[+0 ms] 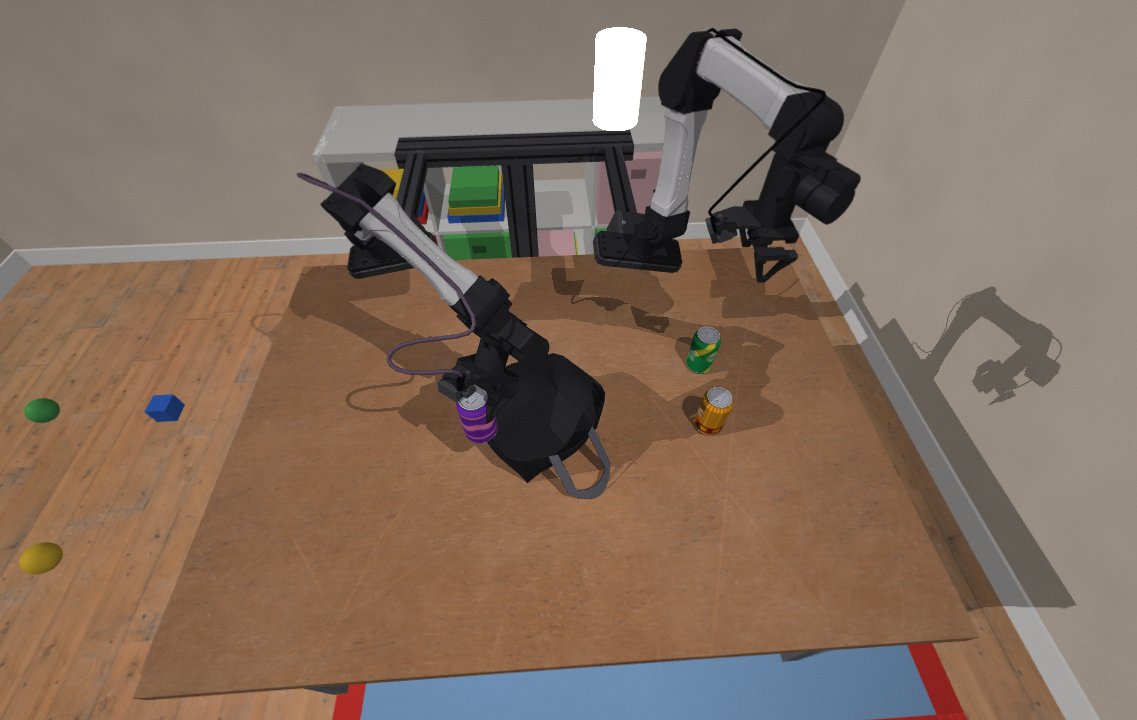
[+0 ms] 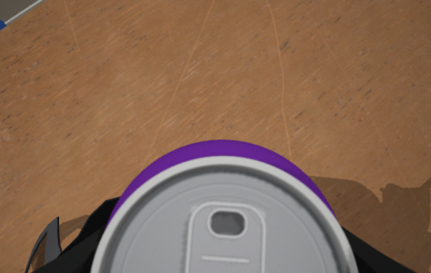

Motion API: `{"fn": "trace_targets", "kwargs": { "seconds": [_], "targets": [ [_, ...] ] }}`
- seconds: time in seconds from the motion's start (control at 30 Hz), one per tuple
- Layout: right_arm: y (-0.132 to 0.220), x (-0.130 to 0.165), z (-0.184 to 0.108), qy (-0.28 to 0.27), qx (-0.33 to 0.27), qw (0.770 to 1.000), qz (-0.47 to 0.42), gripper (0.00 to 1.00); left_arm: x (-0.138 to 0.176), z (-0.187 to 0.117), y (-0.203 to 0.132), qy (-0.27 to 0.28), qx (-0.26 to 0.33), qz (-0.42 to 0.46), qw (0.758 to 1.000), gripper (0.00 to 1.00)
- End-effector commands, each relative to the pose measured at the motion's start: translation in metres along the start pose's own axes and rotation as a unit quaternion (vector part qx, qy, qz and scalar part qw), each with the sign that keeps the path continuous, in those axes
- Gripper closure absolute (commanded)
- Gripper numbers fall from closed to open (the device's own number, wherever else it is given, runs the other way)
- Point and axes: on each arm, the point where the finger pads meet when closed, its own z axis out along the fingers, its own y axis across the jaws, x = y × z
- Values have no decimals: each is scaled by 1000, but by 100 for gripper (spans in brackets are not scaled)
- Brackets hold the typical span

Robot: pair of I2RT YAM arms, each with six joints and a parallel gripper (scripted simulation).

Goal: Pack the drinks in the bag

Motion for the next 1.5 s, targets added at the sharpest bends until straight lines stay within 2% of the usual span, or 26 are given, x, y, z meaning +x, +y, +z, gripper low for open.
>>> {"fn": "trace_targets", "kwargs": {
  "seconds": [0.0,0.1,0.2,0.23,0.3,0.33,0.57,0.63,0.77,1.47],
  "targets": [
    [16,-22,-29,-33,-16,999,18,30,2,-8,6,9,-28,-8,1000,0],
    [12,-47,-20,-35,-13,998,51,30,2,-8,6,9,-28,-8,1000,0],
    [8,-46,-19,-34,-7,998,46,30,2,-8,6,9,-28,-8,1000,0],
    [18,-36,-32,-36,-27,998,42,30,2,-8,6,9,-28,-8,1000,0],
    [22,-36,-37,-37,-37,997,48,30,2,-8,6,9,-28,-8,1000,0],
    [15,-28,-31,-36,-32,998,41,30,2,-8,6,9,-28,-8,1000,0],
    [12,-37,-23,-36,-24,998,44,30,2,-8,6,9,-28,-8,1000,0],
    [12,-1,-22,-31,-2,1000,4,30,2,-8,6,9,-28,-8,1000,0],
    [19,-1,-24,-32,-11,999,7,30,2,-8,6,9,-28,-8,1000,0],
    [53,38,-57,-33,-6,999,4,30,2,-8,6,9,-28,-8,1000,0]
  ]
}}
